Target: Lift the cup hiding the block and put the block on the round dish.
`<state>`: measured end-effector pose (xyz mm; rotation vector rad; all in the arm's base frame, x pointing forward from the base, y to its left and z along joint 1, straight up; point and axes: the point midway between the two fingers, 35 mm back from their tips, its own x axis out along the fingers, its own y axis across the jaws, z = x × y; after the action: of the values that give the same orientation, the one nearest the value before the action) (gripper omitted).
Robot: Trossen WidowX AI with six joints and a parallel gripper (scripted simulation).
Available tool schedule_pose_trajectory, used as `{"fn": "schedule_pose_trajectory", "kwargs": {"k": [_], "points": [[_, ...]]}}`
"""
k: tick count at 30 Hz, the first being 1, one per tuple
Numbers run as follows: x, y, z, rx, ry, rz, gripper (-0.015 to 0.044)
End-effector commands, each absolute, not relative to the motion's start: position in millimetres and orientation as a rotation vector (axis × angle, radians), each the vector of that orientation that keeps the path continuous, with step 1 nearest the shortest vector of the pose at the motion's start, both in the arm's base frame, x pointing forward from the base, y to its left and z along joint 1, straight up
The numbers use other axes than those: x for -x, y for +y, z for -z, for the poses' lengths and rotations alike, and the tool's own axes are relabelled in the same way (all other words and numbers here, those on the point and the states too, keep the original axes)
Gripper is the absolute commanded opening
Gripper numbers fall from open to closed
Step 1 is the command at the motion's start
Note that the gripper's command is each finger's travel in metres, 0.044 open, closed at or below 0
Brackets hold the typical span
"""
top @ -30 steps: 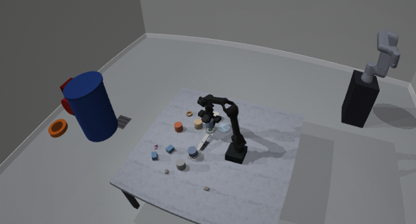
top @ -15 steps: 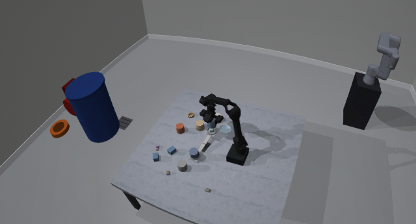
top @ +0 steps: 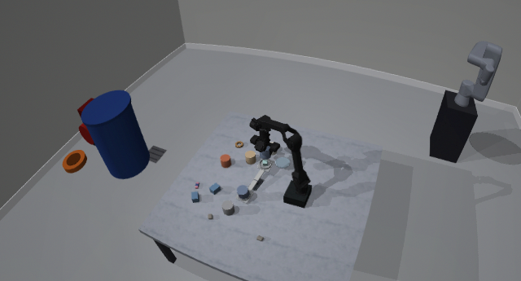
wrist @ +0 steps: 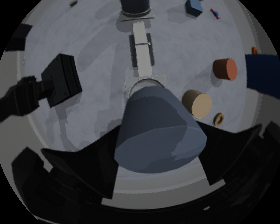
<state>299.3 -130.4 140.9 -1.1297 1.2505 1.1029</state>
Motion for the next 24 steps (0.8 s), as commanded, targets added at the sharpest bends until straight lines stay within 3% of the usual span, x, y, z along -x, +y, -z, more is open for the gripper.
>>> {"fn": "schedule_pose_trajectory", "kwargs": {"k": [1,24], "points": [[-298.8,-131.0,-148.4,1.141,1.249,-1.099,0.0000],[-297.9,-129.8,-147.2,1.130,1.251,-1.103,0.0000]]}}
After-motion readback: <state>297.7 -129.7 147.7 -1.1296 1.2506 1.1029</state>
